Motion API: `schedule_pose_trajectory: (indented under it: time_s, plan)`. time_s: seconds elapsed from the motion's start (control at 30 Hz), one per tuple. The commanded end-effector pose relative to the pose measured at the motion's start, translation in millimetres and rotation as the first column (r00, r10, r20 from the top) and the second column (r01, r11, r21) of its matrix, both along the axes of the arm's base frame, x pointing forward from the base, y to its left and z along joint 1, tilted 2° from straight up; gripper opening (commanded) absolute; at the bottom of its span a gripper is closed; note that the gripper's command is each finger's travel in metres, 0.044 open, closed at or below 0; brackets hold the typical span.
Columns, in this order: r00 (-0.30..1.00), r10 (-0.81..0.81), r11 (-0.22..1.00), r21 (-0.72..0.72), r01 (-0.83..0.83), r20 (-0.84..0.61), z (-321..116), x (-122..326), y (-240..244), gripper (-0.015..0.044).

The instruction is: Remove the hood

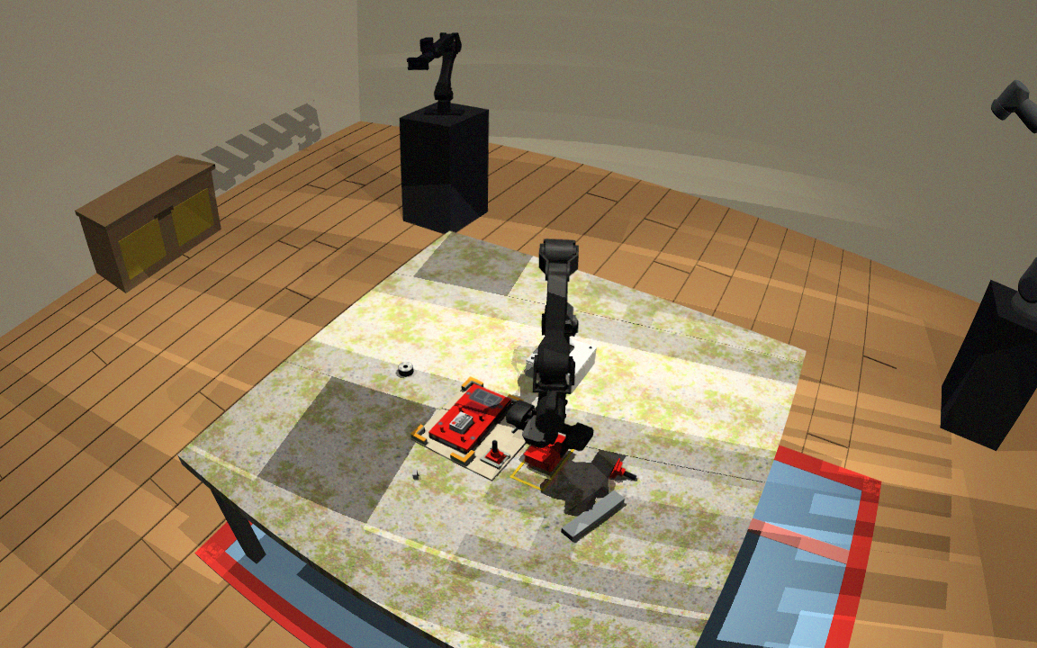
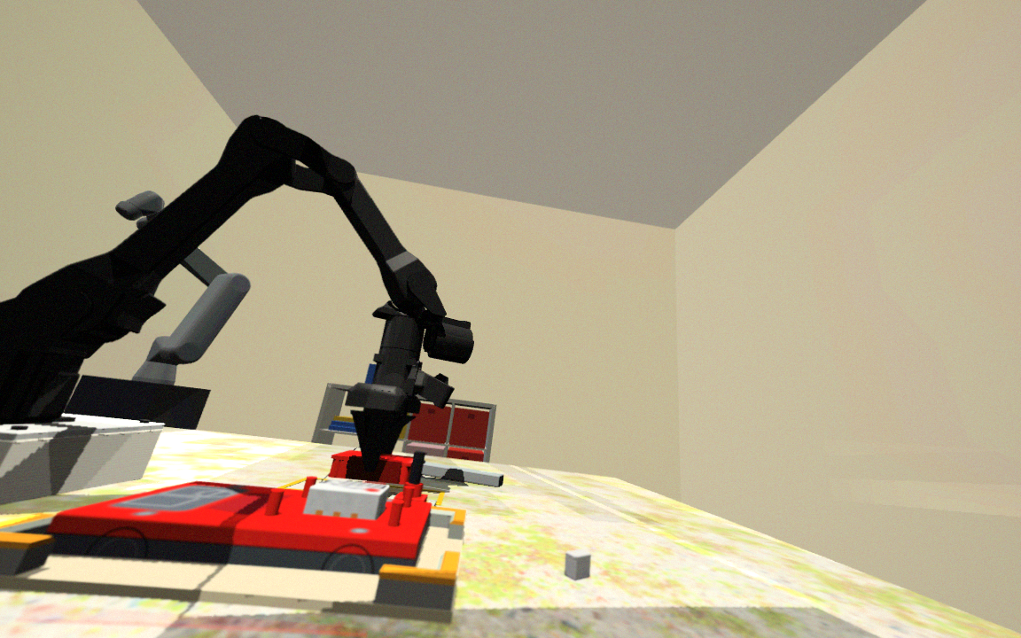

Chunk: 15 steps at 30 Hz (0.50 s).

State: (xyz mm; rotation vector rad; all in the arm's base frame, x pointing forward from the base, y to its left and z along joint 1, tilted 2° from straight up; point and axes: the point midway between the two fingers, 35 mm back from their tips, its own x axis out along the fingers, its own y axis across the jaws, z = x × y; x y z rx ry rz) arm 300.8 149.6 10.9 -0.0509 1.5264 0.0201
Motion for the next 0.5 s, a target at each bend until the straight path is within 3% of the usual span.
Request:
schedule_pose_trajectory:
  time_s: [0.0, 0.47]
  plan:
    - [1.0, 0.001, 1.0, -0.005, -0.001, -0.009, -5.3, -1.2, -0.9, 0.0]
    - [1.0, 0.001, 1.0, -0.005, -0.001, -0.009, -12.1, -1.1, -1.2, 0.0]
